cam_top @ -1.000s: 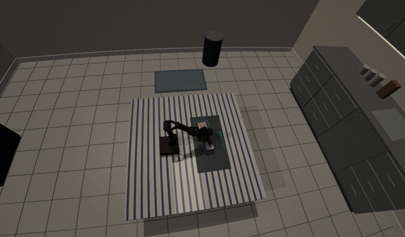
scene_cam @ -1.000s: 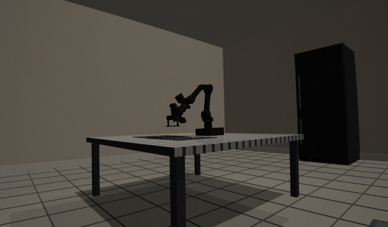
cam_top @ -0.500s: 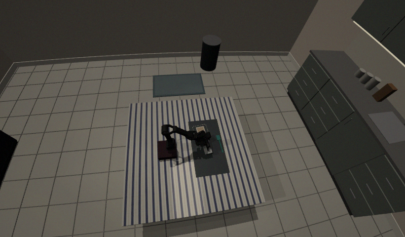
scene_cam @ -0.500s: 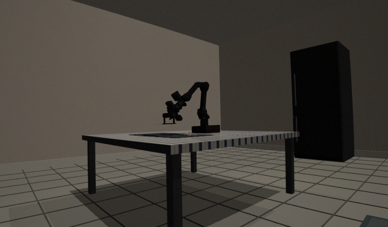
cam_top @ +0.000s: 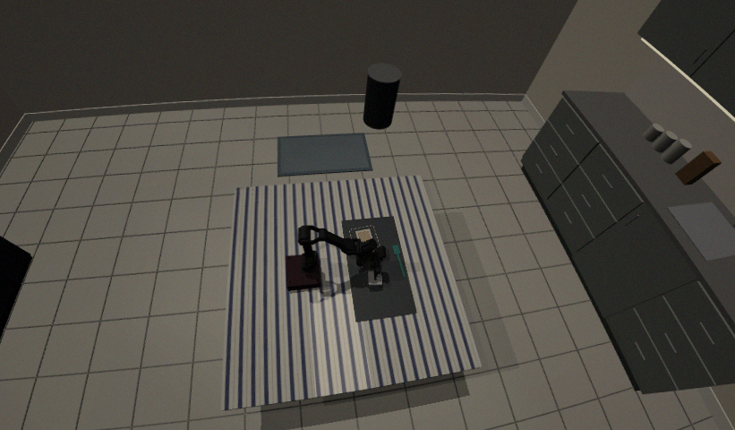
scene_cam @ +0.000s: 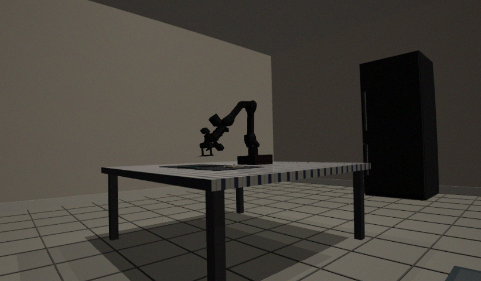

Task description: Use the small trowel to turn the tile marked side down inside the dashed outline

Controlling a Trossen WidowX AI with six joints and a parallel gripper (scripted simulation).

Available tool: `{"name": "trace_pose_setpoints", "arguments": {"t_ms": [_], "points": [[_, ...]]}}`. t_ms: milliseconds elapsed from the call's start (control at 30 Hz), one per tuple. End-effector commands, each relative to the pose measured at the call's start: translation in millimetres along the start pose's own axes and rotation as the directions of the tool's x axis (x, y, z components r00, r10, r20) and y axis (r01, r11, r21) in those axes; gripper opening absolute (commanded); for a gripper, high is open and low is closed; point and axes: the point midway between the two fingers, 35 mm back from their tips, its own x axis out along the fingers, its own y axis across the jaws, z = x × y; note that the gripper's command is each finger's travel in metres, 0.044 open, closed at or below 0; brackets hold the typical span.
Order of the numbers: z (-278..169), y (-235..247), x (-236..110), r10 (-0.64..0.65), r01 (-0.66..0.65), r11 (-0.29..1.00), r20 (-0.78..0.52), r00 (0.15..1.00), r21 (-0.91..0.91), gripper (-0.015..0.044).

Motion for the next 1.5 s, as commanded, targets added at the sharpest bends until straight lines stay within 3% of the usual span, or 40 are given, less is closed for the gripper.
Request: {"name": "trace_pose_setpoints", "arguments": {"t_ms": [0, 433, 900, 1467], "points": [[17.9, 9.9, 6.9, 0.000, -0.008, 0.996, 0.094, 0.996, 0.091, 0.0000], [76.9, 13.7, 30.0, -0.079, -0.081, 0.925, 0.395, 0.915, 0.372, 0.0000], [136.4, 11.8, 42.6, -0.155, -0.313, 0.792, 0.668, 0.728, 0.525, 0.0000], [139.3, 3.6, 52.1, -0.159, -0.325, 0.784, 0.677, 0.718, 0.528, 0.0000]]}}
